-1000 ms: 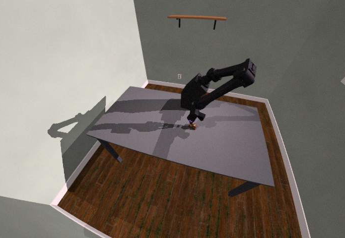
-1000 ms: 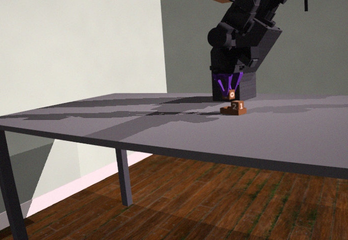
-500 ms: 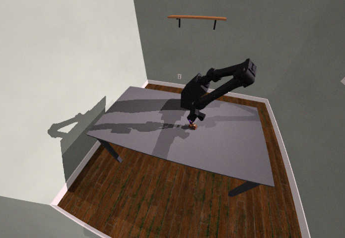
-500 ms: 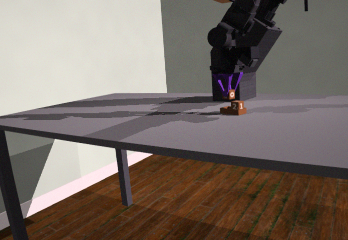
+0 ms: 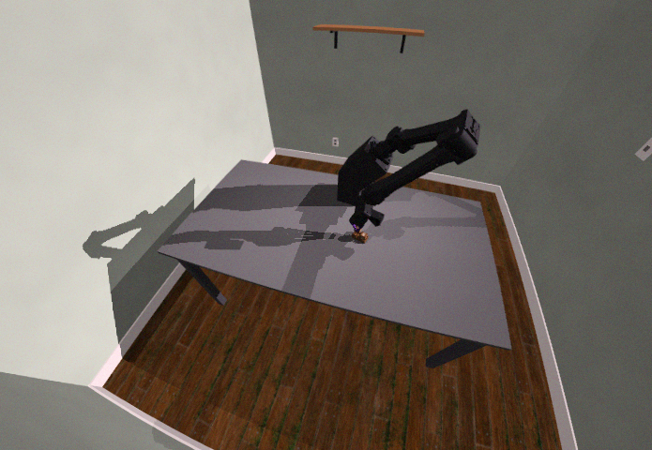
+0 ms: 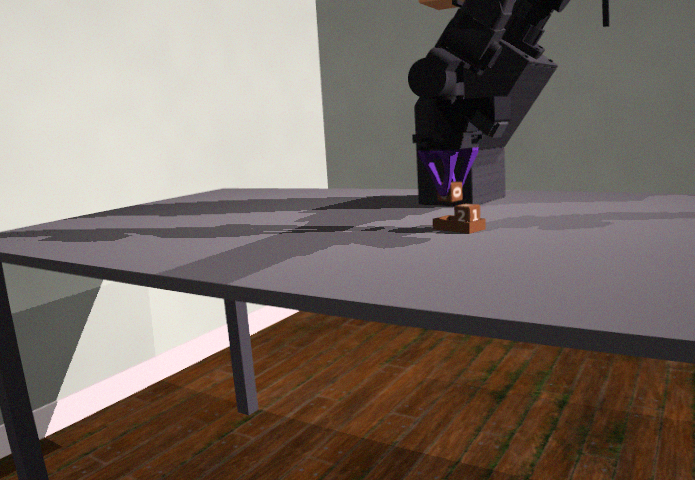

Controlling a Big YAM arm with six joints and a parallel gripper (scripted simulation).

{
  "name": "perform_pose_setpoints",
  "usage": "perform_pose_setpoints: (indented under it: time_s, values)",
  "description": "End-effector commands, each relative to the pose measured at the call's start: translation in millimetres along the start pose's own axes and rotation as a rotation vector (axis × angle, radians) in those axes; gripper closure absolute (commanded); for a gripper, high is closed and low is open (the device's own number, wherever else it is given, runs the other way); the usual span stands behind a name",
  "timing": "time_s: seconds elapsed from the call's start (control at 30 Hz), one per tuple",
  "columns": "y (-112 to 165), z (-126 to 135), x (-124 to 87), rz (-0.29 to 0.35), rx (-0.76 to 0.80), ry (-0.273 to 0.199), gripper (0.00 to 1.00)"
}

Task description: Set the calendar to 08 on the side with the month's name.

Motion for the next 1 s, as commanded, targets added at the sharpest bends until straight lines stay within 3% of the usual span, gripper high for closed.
perform_pose_setpoints:
  time_s: [0.0,0.97]
  values:
    - [-12.7,-5.3,-2.5,-0.009,-0.016,0.011,0.74]
    - [-11.4,-4.4,-2.3,-0.008,-0.016,0.009,0.74]
Point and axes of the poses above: the point where the finger pads meet when closed, its own x axis out along the fingers, its own z axis across the jaws, y = z × x, the point moved 1 cm from there along -x, back along the fingers, and after that the axes turned 15 degrees about x, right-handed, at the moved point
